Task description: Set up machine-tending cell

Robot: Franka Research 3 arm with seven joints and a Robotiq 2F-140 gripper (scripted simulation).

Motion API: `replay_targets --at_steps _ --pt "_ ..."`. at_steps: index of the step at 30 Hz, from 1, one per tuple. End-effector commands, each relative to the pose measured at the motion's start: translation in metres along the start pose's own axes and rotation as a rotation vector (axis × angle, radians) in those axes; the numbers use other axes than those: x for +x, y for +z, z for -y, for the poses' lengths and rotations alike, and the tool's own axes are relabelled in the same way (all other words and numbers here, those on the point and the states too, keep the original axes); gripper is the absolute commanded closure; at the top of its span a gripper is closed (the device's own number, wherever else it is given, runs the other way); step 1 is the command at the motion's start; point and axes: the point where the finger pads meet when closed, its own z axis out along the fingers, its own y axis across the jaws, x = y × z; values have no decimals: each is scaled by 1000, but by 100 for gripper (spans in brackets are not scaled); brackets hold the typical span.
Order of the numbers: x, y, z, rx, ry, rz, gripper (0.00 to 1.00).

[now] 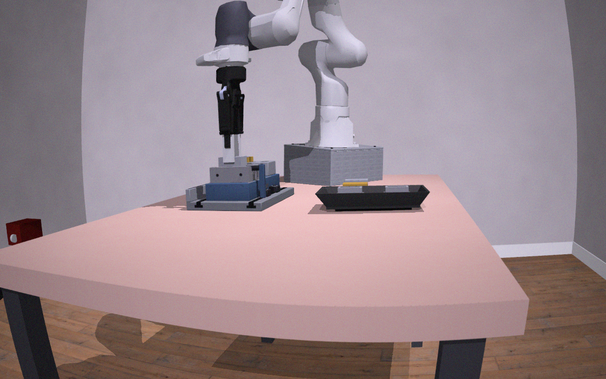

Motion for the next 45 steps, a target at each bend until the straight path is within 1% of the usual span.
replay_targets --at_steps 1,45 --pt "0 0 1 4 0 1 100" --pt "-5 0 3 4 -1 1 100"
